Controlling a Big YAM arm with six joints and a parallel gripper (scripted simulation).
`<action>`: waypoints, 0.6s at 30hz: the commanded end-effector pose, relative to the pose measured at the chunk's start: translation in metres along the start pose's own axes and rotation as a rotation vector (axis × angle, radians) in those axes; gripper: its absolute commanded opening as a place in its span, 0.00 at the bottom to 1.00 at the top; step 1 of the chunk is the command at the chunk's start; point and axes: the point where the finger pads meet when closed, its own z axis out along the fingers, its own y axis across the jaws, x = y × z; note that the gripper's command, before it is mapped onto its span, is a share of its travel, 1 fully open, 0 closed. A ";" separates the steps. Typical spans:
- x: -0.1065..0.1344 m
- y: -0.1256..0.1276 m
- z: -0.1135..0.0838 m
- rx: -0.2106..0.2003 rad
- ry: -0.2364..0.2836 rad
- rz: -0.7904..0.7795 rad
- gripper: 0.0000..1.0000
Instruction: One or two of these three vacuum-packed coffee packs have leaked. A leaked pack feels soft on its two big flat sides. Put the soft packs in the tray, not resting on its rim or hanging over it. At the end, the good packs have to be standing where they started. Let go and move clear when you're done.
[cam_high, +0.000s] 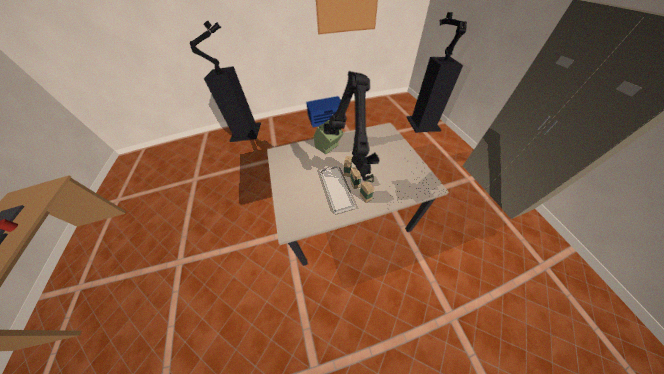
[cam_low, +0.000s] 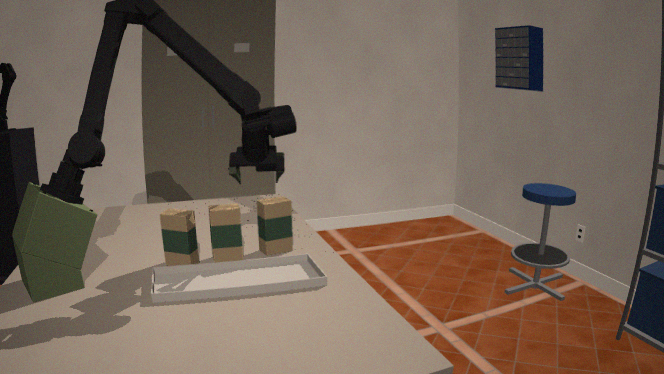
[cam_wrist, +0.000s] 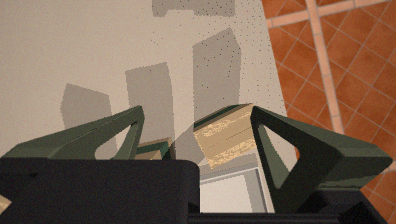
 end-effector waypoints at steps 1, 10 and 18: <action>-0.003 -0.003 -0.002 0.007 -0.002 -0.007 1.00; -0.003 -0.003 -0.002 0.007 -0.002 -0.007 1.00; -0.025 -0.025 -0.018 0.057 -0.014 -0.059 1.00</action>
